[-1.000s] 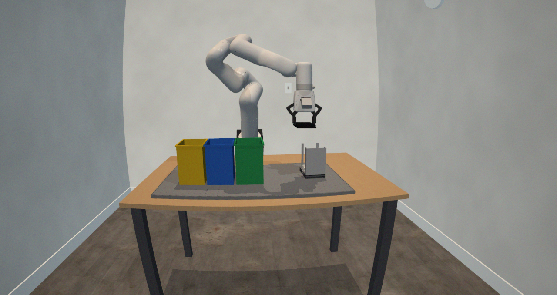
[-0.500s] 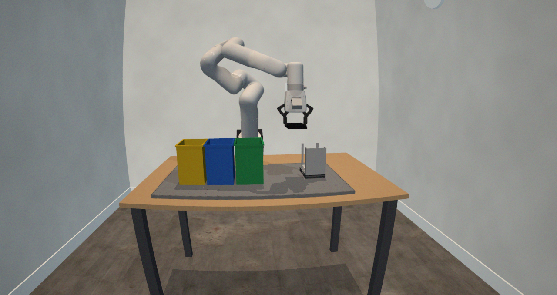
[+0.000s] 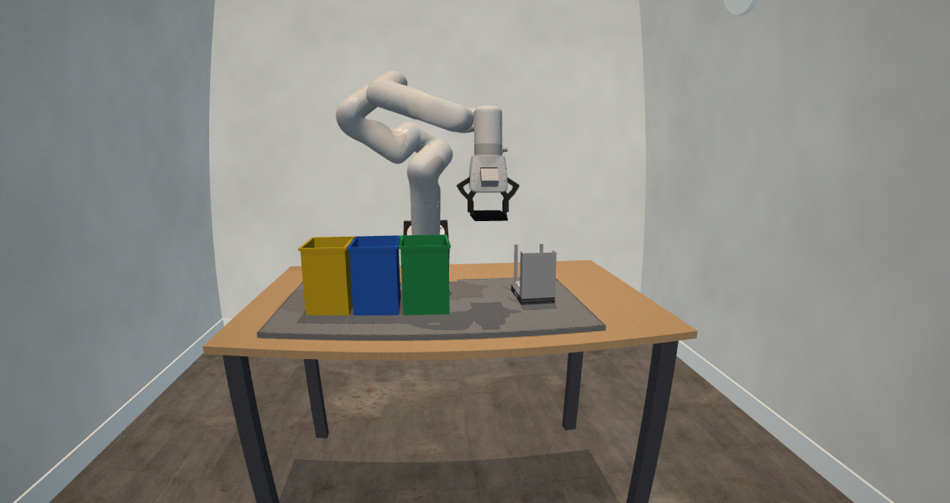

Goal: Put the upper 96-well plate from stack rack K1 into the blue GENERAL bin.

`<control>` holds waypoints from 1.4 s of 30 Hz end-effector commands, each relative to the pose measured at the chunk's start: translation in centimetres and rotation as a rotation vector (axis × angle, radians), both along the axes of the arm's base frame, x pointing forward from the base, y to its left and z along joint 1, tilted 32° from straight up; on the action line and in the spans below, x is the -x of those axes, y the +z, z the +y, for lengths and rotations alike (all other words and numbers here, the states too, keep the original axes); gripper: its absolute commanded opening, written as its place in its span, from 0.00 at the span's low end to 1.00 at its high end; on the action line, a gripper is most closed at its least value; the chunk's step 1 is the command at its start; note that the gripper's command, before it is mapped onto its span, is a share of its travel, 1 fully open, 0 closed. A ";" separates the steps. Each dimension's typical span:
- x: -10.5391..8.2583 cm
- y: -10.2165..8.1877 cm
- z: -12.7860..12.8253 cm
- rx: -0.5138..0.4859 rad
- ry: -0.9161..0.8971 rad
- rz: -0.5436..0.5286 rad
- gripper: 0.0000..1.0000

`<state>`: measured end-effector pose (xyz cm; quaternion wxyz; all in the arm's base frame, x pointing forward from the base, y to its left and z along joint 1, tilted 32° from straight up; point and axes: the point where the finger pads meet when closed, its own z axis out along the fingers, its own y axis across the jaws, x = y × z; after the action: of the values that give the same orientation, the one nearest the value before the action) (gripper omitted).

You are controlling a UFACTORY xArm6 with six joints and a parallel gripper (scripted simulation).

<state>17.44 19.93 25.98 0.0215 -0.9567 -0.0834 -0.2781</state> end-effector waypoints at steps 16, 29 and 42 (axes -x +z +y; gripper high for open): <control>-1.6 0.3 -5.9 -0.005 0.003 0.000 0.00; -2.6 0.4 -9.4 -0.005 0.003 0.000 0.00; -3.7 0.5 -13.3 -0.004 0.003 -0.001 0.00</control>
<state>20.79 7.87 26.31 0.0133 -0.9557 -0.0795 -0.2832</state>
